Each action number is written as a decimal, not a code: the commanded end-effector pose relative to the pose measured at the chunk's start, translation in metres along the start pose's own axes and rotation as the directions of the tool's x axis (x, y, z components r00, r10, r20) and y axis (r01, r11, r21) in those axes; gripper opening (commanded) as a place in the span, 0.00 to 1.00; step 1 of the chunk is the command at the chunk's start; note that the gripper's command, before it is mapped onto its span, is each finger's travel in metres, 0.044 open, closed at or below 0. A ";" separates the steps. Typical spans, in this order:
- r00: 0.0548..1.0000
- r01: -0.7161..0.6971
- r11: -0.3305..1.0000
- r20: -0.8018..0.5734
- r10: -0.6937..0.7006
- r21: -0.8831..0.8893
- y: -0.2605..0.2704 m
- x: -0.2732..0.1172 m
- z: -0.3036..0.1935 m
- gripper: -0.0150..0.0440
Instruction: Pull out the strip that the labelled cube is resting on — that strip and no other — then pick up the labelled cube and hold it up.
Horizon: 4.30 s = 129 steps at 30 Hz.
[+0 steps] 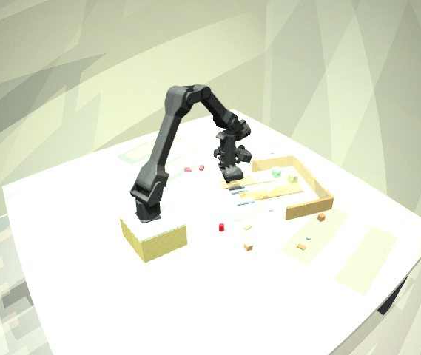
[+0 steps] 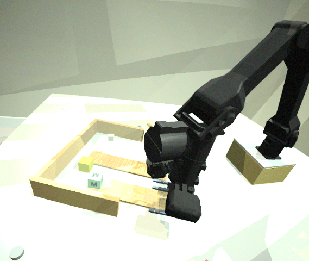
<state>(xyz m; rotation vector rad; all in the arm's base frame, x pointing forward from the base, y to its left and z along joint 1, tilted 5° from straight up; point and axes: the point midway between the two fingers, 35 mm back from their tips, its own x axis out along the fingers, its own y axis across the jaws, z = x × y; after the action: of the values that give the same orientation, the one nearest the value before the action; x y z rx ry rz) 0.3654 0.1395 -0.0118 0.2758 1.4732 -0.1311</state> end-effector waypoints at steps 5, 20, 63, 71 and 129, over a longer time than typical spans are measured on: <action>1.000 0.008 1.000 -0.026 -0.009 -0.004 -0.001 0.006 -0.020 0.25; 1.000 0.009 1.000 -0.028 -0.009 -0.004 -0.002 0.006 -0.043 0.25; 0.999 0.009 1.000 -0.033 -0.009 -0.003 -0.004 0.005 -0.108 0.25; 0.999 0.009 1.000 -0.034 -0.009 -0.003 -0.004 0.005 -0.120 0.25; 1.000 0.004 0.990 -0.030 -0.008 -0.143 0.002 -0.047 -0.067 0.83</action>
<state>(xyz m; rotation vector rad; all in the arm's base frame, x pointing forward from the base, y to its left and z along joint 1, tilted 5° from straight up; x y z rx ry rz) 0.2868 0.1579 0.0283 0.1597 1.5043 -0.0326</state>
